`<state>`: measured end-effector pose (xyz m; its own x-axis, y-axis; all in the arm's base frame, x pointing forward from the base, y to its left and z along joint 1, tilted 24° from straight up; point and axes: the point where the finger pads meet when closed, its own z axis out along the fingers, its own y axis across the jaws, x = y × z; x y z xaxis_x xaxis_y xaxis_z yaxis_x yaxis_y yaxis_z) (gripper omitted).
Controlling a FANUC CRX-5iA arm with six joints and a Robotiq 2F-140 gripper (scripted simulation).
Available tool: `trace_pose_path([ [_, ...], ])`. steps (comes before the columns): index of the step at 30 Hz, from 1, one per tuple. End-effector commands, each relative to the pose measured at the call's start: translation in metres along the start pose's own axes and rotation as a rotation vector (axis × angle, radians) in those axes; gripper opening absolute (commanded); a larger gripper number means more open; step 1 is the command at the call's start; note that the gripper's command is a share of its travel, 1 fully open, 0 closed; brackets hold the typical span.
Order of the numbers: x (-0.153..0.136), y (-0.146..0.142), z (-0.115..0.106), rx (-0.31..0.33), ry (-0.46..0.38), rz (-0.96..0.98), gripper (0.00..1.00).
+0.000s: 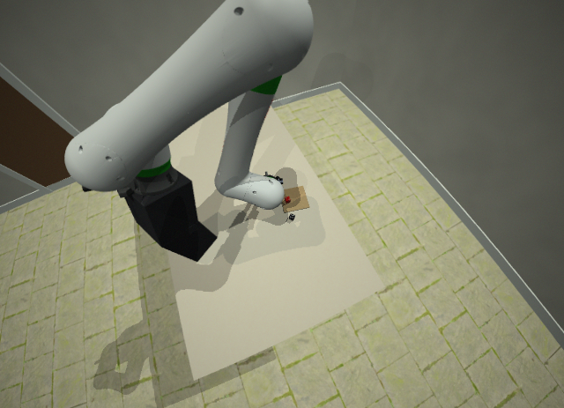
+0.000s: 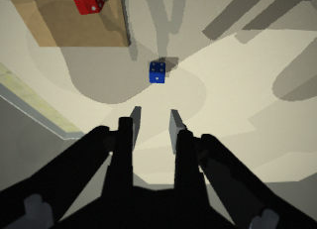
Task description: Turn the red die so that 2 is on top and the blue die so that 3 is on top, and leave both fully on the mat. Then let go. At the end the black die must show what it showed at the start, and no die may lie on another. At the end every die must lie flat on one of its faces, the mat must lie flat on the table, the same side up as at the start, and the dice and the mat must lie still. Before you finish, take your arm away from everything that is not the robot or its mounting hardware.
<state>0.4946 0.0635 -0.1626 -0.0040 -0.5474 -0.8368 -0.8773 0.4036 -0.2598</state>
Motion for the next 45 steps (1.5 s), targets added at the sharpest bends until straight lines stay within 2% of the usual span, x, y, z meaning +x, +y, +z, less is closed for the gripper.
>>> trace_pose_path([
  [1,-0.009,-0.003,0.005,0.014,0.173,0.003,0.25],
  [7,-0.019,-0.002,0.006,0.014,0.313,0.005,0.25],
  [8,-0.019,-0.002,0.006,0.014,0.315,0.005,0.25],
  [12,-0.026,-0.003,0.008,0.013,0.424,0.004,0.25],
  [15,-0.026,-0.003,0.008,0.013,0.425,0.004,0.25],
  [17,-0.033,-0.003,0.009,0.013,0.525,0.005,0.25],
  [20,-0.037,-0.003,0.009,0.014,0.569,0.006,0.25],
  [25,-0.046,-0.005,0.01,0.013,0.692,0.007,0.25],
  [28,-0.05,-0.004,0.01,0.012,0.728,0.01,0.25],
  [33,-0.051,-0.003,0.01,0.011,0.734,0.01,0.25],
  [34,-0.051,-0.003,0.01,0.011,0.734,0.01,1.0],
  [45,-0.044,-0.005,0.014,0.013,0.734,0.016,1.0],
])
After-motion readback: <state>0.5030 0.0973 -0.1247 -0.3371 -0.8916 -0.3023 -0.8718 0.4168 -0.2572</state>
